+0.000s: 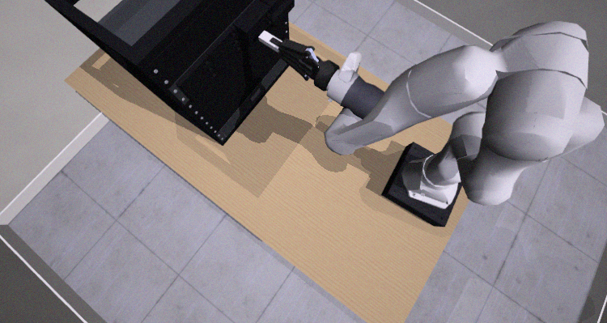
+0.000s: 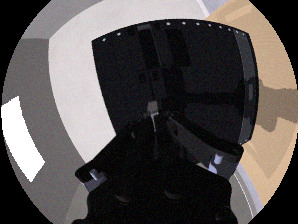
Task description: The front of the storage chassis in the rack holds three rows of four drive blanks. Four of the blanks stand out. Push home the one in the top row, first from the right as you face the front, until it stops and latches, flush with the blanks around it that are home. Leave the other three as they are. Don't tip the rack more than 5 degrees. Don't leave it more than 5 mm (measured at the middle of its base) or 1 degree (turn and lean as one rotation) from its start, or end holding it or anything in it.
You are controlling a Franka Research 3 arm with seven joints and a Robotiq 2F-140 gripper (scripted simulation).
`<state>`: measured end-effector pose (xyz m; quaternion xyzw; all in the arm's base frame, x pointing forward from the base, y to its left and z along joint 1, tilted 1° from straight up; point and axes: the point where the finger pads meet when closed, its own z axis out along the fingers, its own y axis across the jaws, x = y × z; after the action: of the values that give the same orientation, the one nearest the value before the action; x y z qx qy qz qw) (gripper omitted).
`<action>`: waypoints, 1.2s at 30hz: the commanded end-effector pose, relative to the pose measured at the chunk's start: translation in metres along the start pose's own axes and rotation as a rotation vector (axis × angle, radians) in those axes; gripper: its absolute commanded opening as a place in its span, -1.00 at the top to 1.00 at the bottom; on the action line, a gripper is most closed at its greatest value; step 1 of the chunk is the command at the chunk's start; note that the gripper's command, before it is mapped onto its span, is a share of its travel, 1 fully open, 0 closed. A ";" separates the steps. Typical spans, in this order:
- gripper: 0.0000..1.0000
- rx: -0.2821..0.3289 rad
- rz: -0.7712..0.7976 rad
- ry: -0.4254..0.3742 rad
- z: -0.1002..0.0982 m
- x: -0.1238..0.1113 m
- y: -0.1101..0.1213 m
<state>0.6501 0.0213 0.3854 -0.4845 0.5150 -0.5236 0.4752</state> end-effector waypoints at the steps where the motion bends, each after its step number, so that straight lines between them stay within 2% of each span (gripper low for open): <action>1: 1.00 0.001 0.003 0.002 -0.002 0.011 -0.001; 9: 1.00 0.001 0.003 0.002 -0.009 0.051 -0.004; 11: 1.00 0.001 0.003 0.002 -0.009 0.051 -0.004; 24: 1.00 0.001 0.003 0.002 -0.022 0.117 -0.009; 36: 1.00 0.001 0.003 0.002 -0.025 0.130 -0.009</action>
<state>0.6162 -0.1059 0.3954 -0.4881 0.5132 -0.5291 0.4674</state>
